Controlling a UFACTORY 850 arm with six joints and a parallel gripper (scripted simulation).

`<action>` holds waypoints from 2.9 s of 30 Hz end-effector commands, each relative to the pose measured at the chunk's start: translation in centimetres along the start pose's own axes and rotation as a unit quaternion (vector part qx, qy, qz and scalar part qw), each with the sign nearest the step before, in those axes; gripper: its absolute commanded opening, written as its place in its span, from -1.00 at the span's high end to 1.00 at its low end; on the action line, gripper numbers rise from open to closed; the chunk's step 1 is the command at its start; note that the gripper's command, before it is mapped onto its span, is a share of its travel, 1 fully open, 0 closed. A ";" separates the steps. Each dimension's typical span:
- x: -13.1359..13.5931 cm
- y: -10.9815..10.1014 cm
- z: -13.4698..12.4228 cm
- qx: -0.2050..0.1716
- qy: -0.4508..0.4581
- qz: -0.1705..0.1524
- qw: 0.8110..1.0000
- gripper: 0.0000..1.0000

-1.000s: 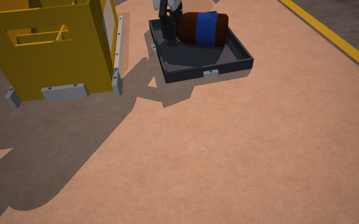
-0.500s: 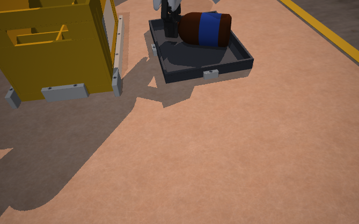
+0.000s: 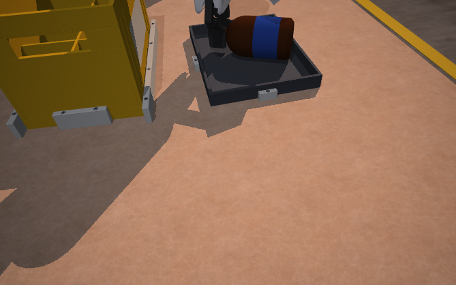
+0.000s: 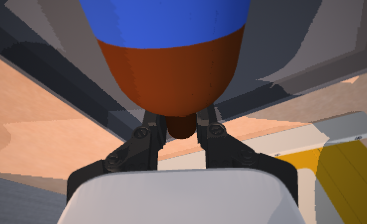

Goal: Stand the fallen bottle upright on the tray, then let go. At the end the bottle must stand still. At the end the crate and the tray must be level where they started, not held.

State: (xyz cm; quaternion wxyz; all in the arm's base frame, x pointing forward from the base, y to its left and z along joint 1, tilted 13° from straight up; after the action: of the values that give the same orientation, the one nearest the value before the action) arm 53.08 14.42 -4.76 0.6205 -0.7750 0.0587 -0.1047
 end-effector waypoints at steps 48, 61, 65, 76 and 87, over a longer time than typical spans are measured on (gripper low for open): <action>0.1 -0.4 0.0 0.000 0.000 -0.001 1.000 1.00; 0.1 -1.0 0.0 0.000 0.000 -0.001 1.000 1.00; 0.1 -1.3 0.0 0.000 0.000 -0.001 1.000 1.00; 0.1 -2.1 0.0 0.000 0.000 -0.001 1.000 1.00; 0.1 -3.5 0.0 0.000 0.000 -0.001 1.000 1.00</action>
State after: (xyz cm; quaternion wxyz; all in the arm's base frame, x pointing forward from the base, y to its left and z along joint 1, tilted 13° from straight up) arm 52.95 15.08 -1.87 0.6204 -0.7750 0.0585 -0.1049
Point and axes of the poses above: the point where the finger pads meet when closed, its own y axis out along the fingers, its own x axis across the jaws, z = x × y, the point moved 8 cm from there along -y, back along the fingers, and after that the axes turned 9 degrees about -y, right-handed, at the moved point
